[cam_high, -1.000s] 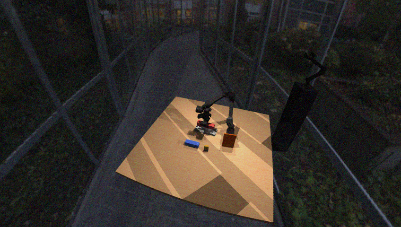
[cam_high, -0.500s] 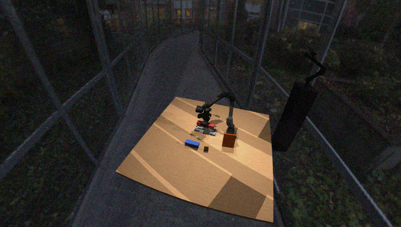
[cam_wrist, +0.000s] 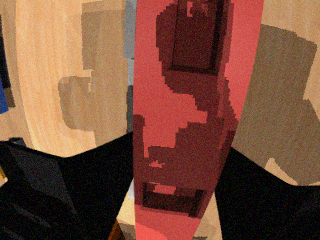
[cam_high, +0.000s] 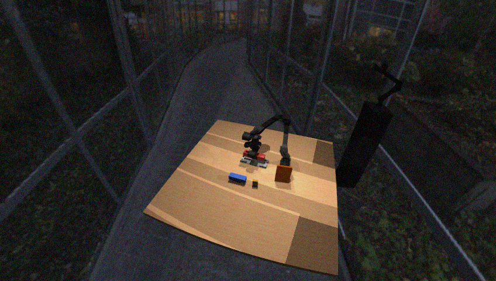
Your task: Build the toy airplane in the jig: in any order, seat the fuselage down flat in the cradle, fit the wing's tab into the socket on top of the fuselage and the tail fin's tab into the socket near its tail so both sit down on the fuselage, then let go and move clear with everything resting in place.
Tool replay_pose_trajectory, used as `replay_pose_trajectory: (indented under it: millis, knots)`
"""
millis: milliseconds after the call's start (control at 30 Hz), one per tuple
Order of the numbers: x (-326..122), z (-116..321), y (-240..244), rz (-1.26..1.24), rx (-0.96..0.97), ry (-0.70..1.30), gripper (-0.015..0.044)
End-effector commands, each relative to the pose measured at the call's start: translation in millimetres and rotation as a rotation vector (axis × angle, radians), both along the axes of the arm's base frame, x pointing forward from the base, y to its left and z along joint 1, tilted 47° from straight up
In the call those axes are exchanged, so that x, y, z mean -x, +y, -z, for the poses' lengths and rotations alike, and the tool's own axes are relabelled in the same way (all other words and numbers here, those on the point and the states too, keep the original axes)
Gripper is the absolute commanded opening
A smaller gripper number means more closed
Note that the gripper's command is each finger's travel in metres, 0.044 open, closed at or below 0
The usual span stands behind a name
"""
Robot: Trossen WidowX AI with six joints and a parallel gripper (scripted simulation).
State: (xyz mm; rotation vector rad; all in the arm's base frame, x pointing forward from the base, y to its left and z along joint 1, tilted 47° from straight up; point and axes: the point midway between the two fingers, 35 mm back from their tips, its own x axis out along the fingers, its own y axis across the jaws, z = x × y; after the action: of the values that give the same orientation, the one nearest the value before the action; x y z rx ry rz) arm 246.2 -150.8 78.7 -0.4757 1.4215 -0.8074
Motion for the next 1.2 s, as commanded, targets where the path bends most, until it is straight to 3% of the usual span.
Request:
replay_pose_trajectory:
  millis: [0, 533, 700, 867, 1167]
  knots:
    - [1, 6, -5, -0.004, -0.002, 0.009, 0.0195]
    - [3, 17, -18, -0.004, 0.001, 0.010, 0.0195]
    - [3, 15, -18, 0.001, 0.005, 0.003, 0.0162]
    - [3, 15, -18, 0.001, 0.005, 0.003, 0.0031]
    - [3, 15, -18, 0.001, 0.005, 0.003, 0.0267]
